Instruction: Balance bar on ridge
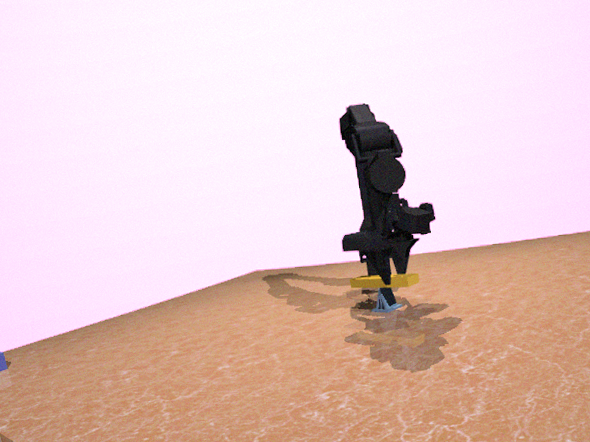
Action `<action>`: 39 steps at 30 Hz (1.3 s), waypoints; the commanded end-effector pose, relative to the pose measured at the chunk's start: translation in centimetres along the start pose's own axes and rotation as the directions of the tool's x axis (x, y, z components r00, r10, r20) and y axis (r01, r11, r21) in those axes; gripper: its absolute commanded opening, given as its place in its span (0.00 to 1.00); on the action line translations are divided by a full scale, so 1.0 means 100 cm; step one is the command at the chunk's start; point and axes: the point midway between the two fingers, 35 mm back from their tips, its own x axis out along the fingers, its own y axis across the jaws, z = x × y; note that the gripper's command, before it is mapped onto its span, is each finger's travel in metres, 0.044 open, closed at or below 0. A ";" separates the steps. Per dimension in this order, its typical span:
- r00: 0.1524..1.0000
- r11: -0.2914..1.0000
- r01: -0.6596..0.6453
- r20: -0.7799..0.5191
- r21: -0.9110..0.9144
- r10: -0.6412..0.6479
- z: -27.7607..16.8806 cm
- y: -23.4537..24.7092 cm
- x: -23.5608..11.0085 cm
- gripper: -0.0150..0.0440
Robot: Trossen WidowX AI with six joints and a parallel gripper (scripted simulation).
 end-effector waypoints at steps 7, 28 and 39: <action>1.000 1.000 0.000 0.000 0.000 0.000 0.000 0.000 0.000 0.83; 1.000 1.000 -0.001 0.000 0.000 0.001 0.000 0.000 -0.100 1.00; 1.000 1.000 -0.001 0.000 0.000 0.001 0.000 0.000 -0.100 1.00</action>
